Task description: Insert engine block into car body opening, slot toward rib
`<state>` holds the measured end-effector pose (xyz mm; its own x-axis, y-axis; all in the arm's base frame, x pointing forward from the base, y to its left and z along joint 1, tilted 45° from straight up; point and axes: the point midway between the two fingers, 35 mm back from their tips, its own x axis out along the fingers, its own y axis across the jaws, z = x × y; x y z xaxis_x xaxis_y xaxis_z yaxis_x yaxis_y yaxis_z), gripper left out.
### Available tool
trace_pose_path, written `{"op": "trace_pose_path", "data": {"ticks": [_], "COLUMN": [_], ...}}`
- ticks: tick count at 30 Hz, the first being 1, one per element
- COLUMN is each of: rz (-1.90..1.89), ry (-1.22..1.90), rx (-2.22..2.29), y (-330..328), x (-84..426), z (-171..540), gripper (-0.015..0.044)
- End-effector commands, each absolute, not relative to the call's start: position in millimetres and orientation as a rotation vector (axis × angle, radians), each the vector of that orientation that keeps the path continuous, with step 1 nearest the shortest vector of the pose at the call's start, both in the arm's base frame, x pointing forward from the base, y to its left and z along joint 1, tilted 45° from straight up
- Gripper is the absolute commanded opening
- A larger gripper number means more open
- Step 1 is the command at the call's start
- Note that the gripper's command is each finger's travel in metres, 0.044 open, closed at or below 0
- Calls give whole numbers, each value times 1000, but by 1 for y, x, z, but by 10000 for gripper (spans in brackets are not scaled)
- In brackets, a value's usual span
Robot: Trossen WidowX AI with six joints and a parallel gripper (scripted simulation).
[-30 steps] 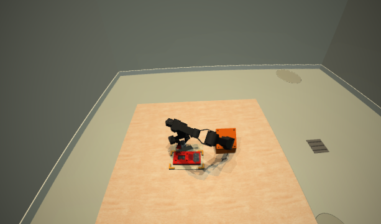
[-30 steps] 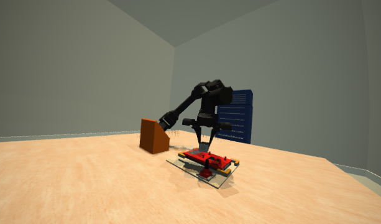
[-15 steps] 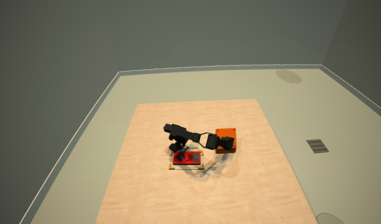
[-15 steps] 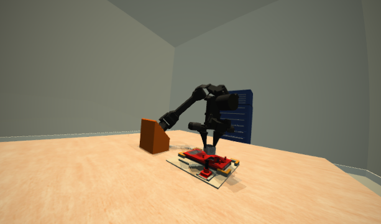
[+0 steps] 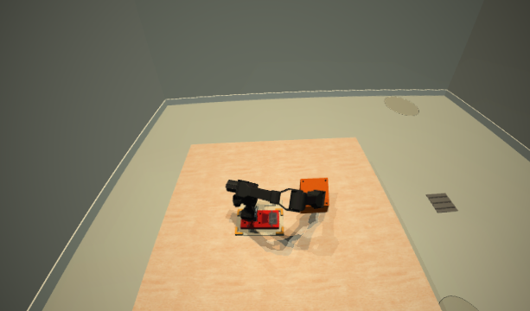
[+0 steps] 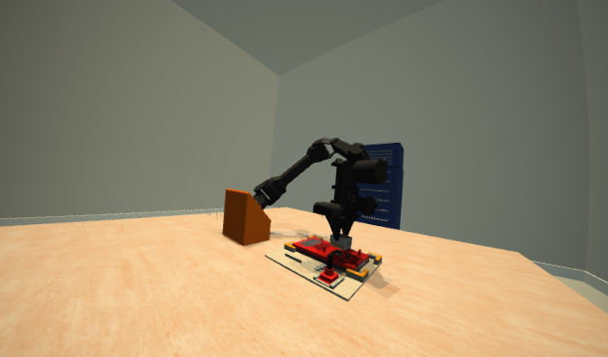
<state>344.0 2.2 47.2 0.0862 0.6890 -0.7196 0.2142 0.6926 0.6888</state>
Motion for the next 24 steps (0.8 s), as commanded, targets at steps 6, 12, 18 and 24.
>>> {"op": "trace_pose_path", "data": {"ticks": [6, 12, 18, 24], "rz": [524, 524, 534, 563], "ry": [1423, 1423, 1418, 1402], "rx": [678, 678, 666, 631], "y": [12, 12, 12, 12], "x": [346, 346, 346, 346], "z": [54, 54, 54, 54], "gripper": [105, 158, 158, 158]}}
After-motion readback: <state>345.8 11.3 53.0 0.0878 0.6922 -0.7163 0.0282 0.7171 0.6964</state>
